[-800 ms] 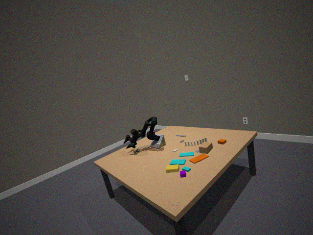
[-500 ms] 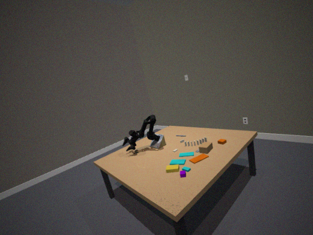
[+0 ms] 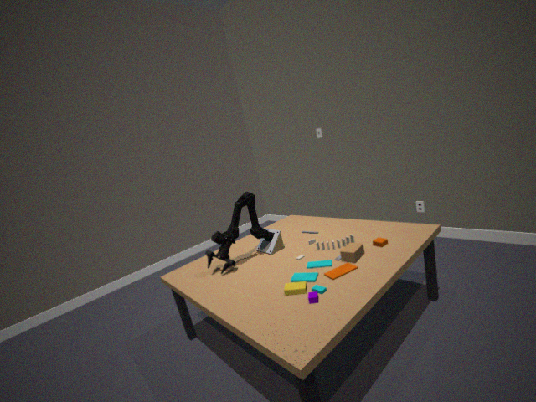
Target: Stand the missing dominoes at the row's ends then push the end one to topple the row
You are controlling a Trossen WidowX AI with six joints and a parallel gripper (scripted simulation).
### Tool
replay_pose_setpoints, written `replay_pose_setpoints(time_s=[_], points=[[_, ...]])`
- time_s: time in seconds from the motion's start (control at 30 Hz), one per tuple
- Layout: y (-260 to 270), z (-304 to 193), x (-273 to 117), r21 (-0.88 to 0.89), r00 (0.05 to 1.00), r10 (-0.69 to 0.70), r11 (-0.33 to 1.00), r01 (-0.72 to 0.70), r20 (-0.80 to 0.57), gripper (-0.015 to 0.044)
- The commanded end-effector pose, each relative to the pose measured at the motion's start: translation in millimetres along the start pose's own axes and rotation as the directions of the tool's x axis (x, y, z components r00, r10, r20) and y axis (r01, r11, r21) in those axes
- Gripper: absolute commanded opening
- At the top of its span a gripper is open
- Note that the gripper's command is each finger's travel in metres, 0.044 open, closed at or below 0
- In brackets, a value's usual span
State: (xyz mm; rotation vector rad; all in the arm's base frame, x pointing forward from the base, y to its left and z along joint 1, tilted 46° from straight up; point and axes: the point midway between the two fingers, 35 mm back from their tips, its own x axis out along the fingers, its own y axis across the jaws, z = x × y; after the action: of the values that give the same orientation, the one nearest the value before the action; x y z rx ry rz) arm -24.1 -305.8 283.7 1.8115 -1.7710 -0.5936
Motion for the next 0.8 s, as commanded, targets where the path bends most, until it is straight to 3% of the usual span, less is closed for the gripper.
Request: replay_pose_setpoints(time_s=[0.0,0.37,0.5,0.6,0.77], points=[[-27,-27,14,-0.115,0.993,-0.112,0.987,0.108,-0.026,0.0440],[-128,-112,20,-0.504,0.886,-0.455,0.787,0.356,-0.086,0.0440],[-185,-129,4,-0.590,0.801,-0.597,0.662,0.463,-0.042,0.0440],[-197,-134,-1,-0.643,0.778,-0.623,0.627,0.440,-0.075,0.0440],[-262,-141,-34,-0.718,0.640,-0.768,0.450,0.530,-0.009,0.0440]])
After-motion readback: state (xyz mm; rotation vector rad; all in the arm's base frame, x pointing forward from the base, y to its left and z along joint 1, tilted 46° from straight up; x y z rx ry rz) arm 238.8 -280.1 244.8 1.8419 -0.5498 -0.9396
